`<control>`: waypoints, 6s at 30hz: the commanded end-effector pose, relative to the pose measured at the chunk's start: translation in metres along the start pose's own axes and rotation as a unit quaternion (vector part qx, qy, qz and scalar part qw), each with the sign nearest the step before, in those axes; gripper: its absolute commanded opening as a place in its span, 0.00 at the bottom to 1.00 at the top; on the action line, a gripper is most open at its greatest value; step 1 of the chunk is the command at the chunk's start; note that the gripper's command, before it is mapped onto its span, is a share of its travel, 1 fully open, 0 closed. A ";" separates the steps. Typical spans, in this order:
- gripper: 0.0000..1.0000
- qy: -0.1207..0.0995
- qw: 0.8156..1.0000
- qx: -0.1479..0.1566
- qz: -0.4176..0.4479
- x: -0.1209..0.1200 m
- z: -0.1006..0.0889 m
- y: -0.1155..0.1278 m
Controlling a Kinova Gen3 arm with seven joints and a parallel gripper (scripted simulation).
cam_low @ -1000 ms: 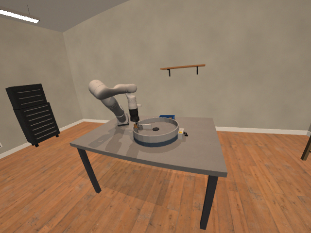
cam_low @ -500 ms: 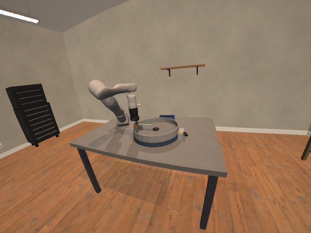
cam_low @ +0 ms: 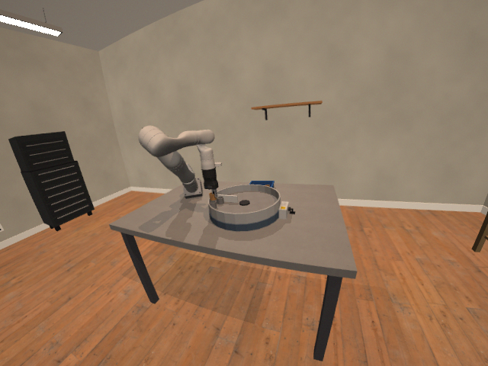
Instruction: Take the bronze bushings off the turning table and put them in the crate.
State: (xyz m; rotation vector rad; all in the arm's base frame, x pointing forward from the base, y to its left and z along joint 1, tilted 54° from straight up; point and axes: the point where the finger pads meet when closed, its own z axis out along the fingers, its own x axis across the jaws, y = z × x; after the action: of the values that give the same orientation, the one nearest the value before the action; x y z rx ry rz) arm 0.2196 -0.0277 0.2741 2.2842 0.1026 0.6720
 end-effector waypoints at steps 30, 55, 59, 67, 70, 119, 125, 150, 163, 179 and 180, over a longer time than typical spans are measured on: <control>0.00 0.002 1.000 0.002 0.000 0.001 -0.031 -0.001; 0.00 0.002 1.000 0.002 0.000 0.023 -0.057 -0.050; 0.00 0.002 1.000 0.002 0.000 0.023 -0.057 -0.050; 0.00 0.002 1.000 0.002 0.001 0.036 -0.057 -0.079; 0.00 0.002 1.000 0.002 0.001 0.045 -0.057 -0.098; 0.00 0.003 1.000 0.004 0.003 0.107 -0.060 -0.233; 0.00 0.003 1.000 0.004 0.003 0.111 -0.060 -0.243; 0.00 0.003 1.000 0.005 0.005 0.138 -0.061 -0.300; 0.00 0.003 1.000 0.005 0.005 0.156 -0.061 -0.339; 0.00 0.003 1.000 0.006 0.005 0.179 -0.062 -0.387; 0.00 0.003 1.000 0.006 0.005 0.179 -0.062 -0.387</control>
State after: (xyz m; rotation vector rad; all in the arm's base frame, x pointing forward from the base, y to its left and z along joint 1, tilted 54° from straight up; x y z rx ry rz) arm 0.3906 0.3386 0.1268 2.2959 0.0943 0.6855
